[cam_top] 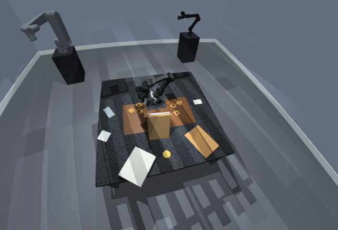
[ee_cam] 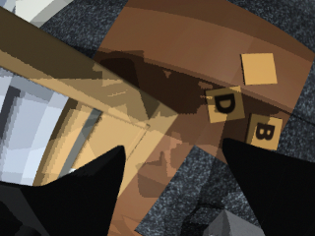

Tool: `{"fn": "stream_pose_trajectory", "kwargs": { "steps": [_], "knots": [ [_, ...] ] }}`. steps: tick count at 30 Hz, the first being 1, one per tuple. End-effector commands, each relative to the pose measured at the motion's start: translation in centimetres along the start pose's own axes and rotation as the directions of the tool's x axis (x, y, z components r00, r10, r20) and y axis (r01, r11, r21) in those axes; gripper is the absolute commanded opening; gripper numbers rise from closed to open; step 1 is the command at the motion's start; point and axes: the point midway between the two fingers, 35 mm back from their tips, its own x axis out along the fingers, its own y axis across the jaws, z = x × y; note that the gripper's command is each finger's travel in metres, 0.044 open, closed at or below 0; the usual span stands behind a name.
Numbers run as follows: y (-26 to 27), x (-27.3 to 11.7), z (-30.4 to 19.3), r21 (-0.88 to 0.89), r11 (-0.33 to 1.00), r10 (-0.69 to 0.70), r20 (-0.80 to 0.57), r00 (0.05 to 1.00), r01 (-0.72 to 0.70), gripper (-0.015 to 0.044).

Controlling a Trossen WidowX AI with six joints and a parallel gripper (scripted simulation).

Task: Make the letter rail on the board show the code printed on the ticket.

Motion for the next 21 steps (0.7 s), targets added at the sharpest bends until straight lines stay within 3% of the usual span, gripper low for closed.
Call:
{"fn": "stream_pose_trajectory", "kwargs": {
  "steps": [1,7,13,21],
  "knots": [
    [-4.7,5.2,1.1,0.677,0.711,-0.115,-0.156,0.981,0.191,0.034],
    [-6.7,7.3,1.2,0.87,0.417,-0.155,-0.218,0.964,0.264,0.034],
    [-8.5,9.3,1.3,0.949,0.102,-0.188,-0.275,0.943,0.297,0.034],
    [-8.6,9.4,1.5,0.95,0.091,-0.189,-0.277,0.942,0.298,0.034]
  ]
}}
